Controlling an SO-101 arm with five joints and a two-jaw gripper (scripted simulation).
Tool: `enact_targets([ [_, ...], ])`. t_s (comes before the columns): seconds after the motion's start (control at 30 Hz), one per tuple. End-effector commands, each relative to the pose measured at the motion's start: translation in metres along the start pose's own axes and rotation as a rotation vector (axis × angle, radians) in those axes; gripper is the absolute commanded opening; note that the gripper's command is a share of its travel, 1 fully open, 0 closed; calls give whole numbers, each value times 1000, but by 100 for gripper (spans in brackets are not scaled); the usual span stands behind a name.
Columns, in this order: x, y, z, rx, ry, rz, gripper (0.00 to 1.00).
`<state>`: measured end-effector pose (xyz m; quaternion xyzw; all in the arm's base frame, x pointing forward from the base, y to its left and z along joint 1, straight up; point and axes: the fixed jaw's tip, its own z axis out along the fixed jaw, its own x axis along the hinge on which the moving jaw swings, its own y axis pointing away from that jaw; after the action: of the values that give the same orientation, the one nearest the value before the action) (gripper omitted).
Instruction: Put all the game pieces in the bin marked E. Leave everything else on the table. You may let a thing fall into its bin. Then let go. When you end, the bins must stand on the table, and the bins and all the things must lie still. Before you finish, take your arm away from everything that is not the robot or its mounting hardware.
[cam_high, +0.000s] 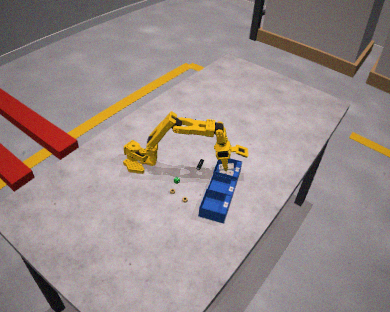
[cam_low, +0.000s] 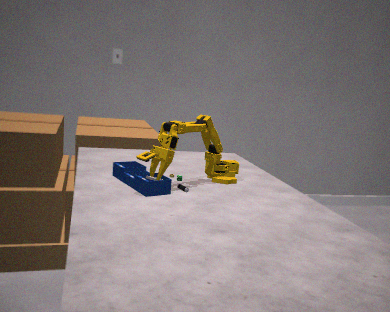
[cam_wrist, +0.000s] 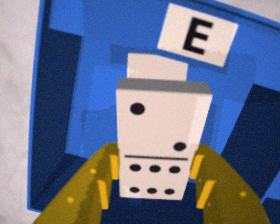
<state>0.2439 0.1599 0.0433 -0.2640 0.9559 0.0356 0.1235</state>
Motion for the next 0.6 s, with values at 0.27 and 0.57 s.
enact_targets([
  [0.27,-11,2,-11,-4,-83,-17,0],
  [0.57,-10,2,-10,-4,-83,-17,0],
])
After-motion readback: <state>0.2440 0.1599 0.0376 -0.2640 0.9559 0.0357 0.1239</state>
